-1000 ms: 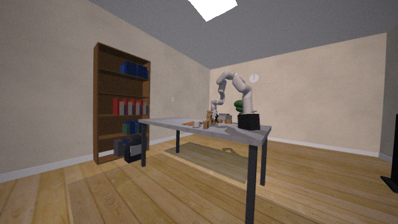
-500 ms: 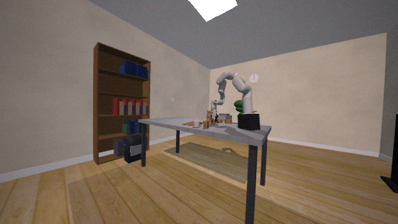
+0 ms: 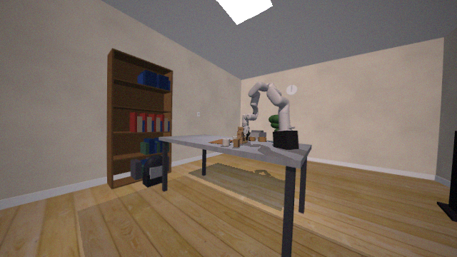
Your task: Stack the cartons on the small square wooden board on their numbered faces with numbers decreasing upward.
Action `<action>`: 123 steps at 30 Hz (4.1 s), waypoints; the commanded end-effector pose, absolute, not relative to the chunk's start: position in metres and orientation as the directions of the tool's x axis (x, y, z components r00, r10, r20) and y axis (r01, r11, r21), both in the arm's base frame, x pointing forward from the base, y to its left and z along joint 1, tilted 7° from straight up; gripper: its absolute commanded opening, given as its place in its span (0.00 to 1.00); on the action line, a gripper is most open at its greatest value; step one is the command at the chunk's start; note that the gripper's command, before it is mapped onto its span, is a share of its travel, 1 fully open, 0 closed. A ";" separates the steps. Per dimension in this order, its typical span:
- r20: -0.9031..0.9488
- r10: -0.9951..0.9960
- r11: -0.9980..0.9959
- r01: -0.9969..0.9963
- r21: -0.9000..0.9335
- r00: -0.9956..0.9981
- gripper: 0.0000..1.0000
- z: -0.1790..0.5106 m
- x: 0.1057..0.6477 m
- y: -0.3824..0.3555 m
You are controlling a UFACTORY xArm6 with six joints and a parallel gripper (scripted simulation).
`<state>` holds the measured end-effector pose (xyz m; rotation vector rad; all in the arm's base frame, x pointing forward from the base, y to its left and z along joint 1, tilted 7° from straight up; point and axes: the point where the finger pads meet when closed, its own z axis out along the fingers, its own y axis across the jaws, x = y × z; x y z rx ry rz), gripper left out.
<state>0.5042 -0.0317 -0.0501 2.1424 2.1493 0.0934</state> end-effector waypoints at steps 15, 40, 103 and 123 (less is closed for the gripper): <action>-0.031 1.000 0.005 0.993 0.121 -0.001 0.00 -0.049 0.506 -0.032; -0.031 1.000 0.005 0.993 0.122 -0.002 0.00 0.116 0.484 -0.026; -0.031 1.000 0.005 0.993 0.121 -0.001 1.00 0.113 0.421 0.127; -0.031 1.000 0.005 0.993 0.121 -0.001 1.00 0.113 0.421 0.127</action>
